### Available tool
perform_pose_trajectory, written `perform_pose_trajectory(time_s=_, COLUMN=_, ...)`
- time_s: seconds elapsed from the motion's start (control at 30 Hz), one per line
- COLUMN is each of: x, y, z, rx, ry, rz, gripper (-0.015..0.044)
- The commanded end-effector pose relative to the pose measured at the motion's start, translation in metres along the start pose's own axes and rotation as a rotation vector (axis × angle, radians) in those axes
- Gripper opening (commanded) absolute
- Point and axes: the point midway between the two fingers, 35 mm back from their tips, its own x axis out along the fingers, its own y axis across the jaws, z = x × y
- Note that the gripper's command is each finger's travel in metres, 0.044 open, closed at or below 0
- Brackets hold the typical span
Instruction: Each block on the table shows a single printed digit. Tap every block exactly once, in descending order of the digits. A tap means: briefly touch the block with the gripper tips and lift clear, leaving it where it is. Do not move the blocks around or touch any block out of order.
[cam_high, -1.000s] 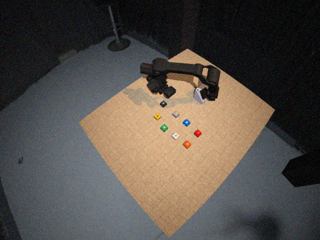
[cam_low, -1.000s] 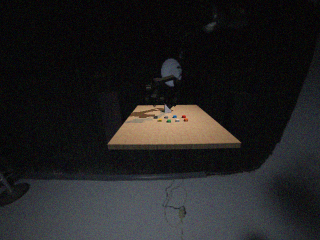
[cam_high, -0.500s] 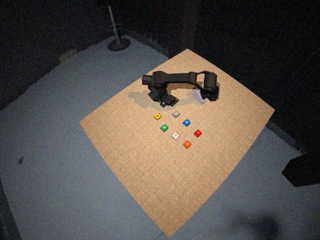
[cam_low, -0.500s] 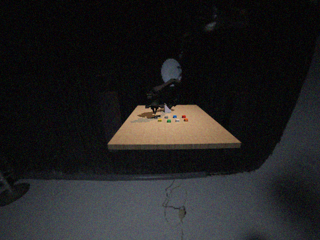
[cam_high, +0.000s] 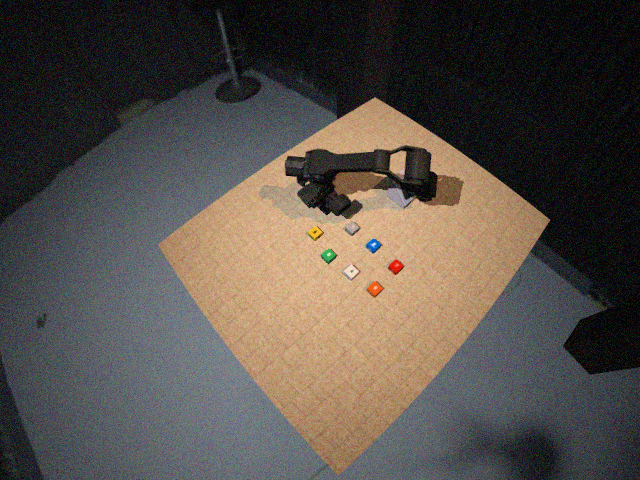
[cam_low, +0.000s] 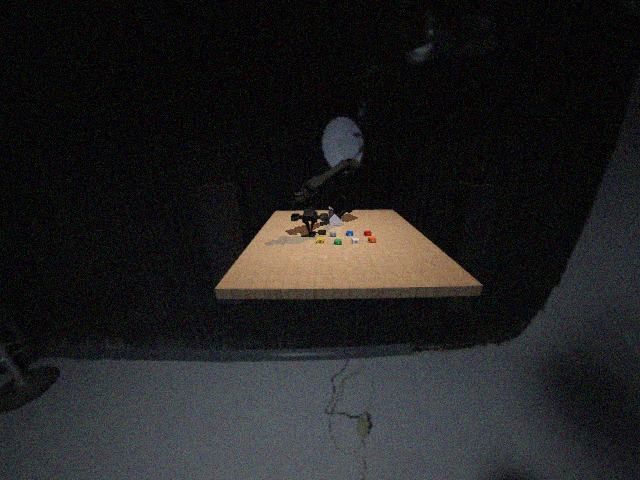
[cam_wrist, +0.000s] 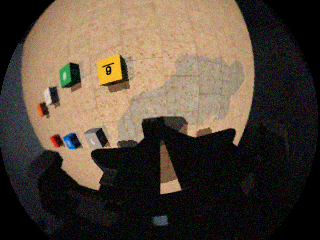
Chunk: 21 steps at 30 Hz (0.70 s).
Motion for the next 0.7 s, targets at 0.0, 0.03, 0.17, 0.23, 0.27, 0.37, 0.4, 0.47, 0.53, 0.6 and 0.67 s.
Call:
perform_pose_trajectory(time_s=0.0, x=0.005, y=0.001, z=-0.002, rx=0.008, ry=0.002, rz=0.010, gripper=0.0020)
perform_pose_trajectory(time_s=0.03, x=0.005, y=0.001, z=-0.002, rx=0.008, ry=0.002, rz=0.010, gripper=0.0020)
perform_pose_trajectory(time_s=0.17, x=-0.012, y=0.000, z=-0.001, rx=0.005, ry=0.001, rz=0.004, gripper=0.0020)
perform_pose_trajectory(time_s=0.23, x=-0.026, y=0.000, z=-0.002, rx=0.009, ry=0.003, rz=0.008, gripper=0.0020)
perform_pose_trajectory(time_s=0.27, x=-0.026, y=0.000, z=-0.002, rx=0.009, ry=0.003, rz=0.008, gripper=0.0020)
perform_pose_trajectory(time_s=0.37, x=-0.026, y=0.000, z=-0.002, rx=0.009, ry=0.003, rz=0.008, gripper=0.0020)
perform_pose_trajectory(time_s=0.4, x=-0.028, y=0.000, z=-0.002, rx=0.009, ry=0.003, rz=0.008, gripper=0.0020)
perform_pose_trajectory(time_s=0.47, x=-0.044, y=-0.002, z=0.000, rx=0.009, ry=0.003, rz=0.007, gripper=0.0020)
perform_pose_trajectory(time_s=0.53, x=-0.073, y=-0.003, z=0.000, rx=0.010, ry=0.003, rz=0.006, gripper=0.0020)
perform_pose_trajectory(time_s=0.6, x=-0.098, y=-0.002, z=-0.001, rx=0.010, ry=0.004, rz=0.006, gripper=0.0020)
perform_pose_trajectory(time_s=0.67, x=-0.107, y=-0.001, z=-0.002, rx=0.010, ry=0.004, rz=0.006, gripper=0.0020)
